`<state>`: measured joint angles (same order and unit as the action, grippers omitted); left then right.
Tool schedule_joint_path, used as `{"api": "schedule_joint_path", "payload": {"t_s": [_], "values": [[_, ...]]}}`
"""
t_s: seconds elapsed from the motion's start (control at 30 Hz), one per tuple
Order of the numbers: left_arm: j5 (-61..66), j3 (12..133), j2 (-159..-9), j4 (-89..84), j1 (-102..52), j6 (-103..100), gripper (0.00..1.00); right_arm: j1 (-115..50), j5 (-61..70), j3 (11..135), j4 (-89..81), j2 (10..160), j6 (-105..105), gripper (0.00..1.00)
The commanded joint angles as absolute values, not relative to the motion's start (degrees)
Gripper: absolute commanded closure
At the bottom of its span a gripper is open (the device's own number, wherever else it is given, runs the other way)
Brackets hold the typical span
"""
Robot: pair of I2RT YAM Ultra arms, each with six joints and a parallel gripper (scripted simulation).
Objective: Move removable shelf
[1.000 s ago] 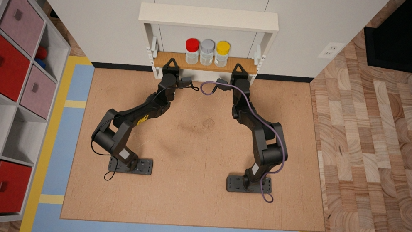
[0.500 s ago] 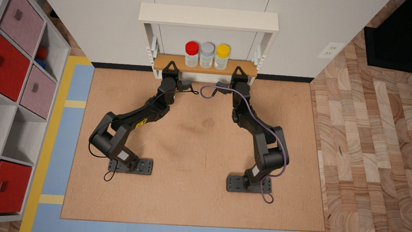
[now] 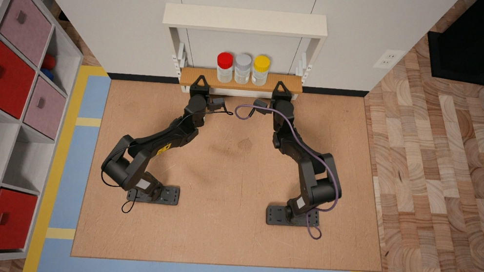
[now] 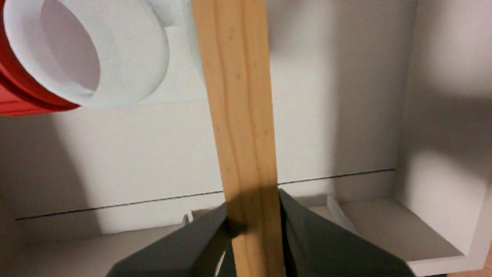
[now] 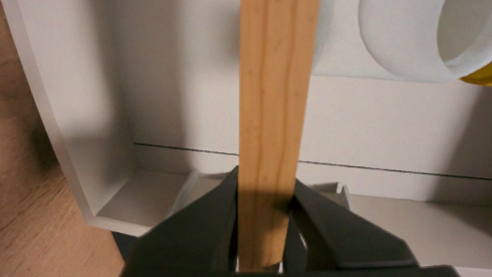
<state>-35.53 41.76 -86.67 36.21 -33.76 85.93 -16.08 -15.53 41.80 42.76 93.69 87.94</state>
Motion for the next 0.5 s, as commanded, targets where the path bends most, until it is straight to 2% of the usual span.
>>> {"api": "schedule_joint_path", "payload": {"t_s": [0.0, 0.47], "values": [[-37.04, 41.47, -83.93, 41.87, -34.57, 89.47, 1.00, -16.52, -16.68, 41.65, 47.88, 89.78, 89.80, 1.00], [-38.94, 38.61, -81.56, 42.35, -36.48, 89.44, 1.00, -17.39, -17.53, 38.31, 48.38, 86.92, 89.80, 1.00]]}}
